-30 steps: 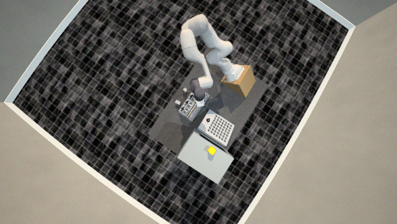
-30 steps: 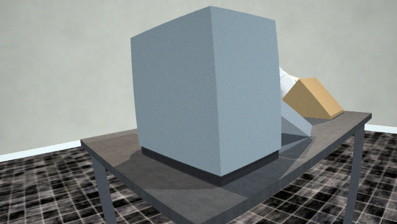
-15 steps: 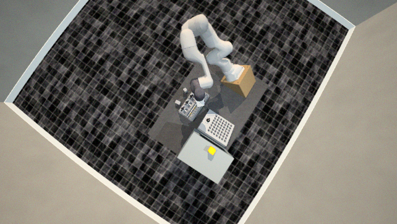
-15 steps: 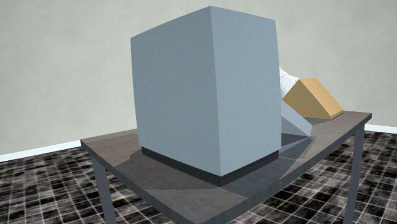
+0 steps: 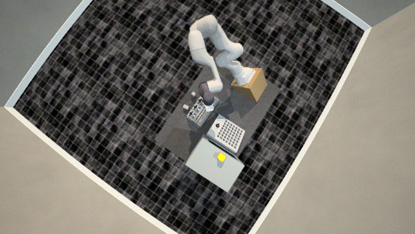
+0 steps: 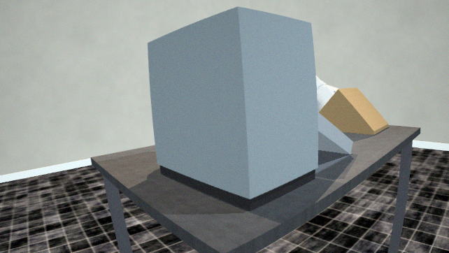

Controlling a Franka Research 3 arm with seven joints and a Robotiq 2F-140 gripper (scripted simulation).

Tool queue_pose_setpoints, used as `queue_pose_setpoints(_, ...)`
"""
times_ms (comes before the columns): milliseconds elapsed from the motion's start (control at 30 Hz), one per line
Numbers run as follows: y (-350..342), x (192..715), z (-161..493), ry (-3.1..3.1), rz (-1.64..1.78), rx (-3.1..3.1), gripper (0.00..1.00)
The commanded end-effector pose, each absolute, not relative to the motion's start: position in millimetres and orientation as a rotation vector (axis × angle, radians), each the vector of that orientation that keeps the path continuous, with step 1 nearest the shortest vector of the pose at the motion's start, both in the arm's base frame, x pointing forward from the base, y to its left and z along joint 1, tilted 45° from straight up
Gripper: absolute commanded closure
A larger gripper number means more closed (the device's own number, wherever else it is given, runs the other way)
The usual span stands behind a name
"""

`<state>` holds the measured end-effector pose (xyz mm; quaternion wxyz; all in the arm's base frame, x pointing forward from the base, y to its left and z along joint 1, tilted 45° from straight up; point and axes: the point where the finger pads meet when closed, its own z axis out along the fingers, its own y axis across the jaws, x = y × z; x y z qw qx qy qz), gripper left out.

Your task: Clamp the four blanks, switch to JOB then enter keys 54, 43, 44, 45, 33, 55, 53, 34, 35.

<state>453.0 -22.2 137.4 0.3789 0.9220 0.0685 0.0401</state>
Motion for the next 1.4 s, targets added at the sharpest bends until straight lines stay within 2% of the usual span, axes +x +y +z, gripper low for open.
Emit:
queue_pose_setpoints(0,-21.2,454.5,136.9,0.173,0.110,2.358,1.00)
queue_pose_setpoints(1367,-29.9,456.5,128.1,0.172,0.110,2.358,1.00)
